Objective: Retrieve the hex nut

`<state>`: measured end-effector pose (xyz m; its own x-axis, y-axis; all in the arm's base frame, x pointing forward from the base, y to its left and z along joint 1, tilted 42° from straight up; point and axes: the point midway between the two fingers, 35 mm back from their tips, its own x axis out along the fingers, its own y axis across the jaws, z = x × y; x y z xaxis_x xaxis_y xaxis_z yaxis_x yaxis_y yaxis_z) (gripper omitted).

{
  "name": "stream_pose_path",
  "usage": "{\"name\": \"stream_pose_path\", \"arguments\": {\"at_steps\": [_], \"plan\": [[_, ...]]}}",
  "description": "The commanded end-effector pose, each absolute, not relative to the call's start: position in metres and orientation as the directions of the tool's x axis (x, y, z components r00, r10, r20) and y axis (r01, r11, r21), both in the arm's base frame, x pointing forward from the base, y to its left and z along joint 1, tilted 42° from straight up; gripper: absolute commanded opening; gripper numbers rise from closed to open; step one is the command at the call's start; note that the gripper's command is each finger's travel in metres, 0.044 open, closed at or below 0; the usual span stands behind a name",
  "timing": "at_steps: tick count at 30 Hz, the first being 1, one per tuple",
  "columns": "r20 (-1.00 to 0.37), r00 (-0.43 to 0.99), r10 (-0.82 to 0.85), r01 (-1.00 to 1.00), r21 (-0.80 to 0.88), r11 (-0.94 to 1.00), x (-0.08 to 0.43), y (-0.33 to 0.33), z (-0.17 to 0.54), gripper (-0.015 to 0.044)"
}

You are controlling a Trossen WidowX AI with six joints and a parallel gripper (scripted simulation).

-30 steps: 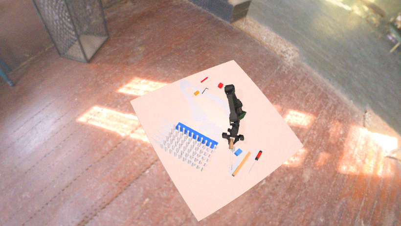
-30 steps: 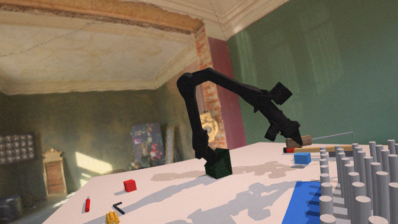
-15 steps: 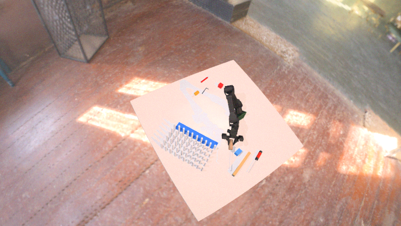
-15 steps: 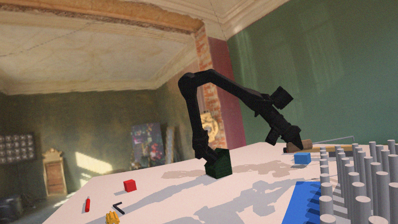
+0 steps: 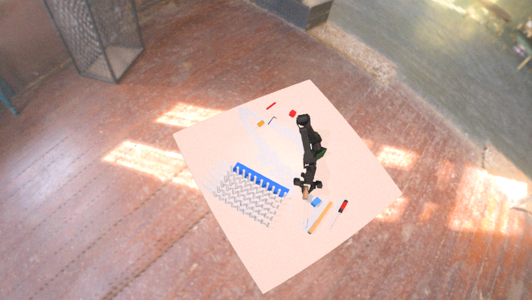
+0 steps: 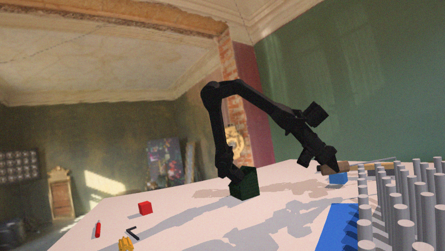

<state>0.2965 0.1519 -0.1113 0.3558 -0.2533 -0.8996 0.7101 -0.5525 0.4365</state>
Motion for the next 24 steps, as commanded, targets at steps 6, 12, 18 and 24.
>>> {"name": "stream_pose_path", "arguments": {"at_steps": [6, 12, 18, 24], "plan": [[-0.901, 0.357, -0.248, 0.712, 0.434, -0.552, 0.296, 0.147, -0.118, 0.0000], [-0.900, 0.357, -0.248, 0.712, 0.435, -0.552, 0.295, 0.142, -0.122, 0.0000], [-0.900, 0.358, -0.248, 0.712, 0.435, -0.552, 0.294, 0.138, -0.126, 0.0000], [-0.900, 0.358, -0.249, 0.712, 0.435, -0.551, 0.293, 0.133, -0.130, 0.0000]]}}
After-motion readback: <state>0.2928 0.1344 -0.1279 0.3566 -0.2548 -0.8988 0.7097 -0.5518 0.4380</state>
